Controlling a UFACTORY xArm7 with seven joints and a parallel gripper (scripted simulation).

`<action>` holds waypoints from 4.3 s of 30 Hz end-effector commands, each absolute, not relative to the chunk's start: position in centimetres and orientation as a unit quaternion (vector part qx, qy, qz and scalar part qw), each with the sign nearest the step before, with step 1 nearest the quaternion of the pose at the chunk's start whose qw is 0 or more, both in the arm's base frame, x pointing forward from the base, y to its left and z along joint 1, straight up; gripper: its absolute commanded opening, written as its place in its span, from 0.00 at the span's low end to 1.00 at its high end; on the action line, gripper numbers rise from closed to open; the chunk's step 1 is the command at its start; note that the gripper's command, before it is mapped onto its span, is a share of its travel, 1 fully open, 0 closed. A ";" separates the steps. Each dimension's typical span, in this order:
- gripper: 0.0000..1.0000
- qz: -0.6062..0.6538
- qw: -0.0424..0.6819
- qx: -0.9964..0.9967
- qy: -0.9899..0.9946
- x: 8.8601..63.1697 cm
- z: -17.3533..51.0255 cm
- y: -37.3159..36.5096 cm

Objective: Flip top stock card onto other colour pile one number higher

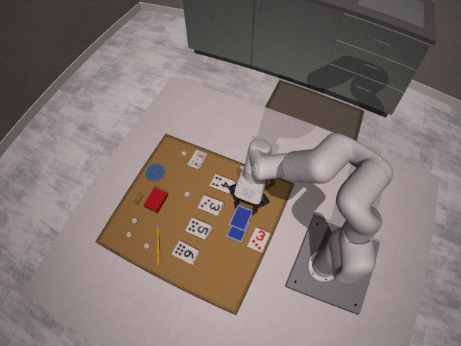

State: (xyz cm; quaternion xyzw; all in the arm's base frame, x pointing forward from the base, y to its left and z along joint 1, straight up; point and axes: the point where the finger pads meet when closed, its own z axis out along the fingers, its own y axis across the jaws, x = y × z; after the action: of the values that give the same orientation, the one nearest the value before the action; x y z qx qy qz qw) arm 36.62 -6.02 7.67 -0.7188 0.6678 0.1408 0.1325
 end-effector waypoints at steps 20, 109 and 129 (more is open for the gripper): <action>0.74 0.139 0.133 -0.719 0.668 36.7 11.8 -6.0; 0.74 0.139 0.133 -0.719 0.668 36.0 11.5 9.7; 0.74 0.139 0.132 -0.719 0.668 36.0 10.7 9.7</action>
State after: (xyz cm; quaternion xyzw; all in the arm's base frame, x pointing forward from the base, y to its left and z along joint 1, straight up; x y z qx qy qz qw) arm 35.86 9.65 10.62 -0.7188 0.6682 0.1400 0.1311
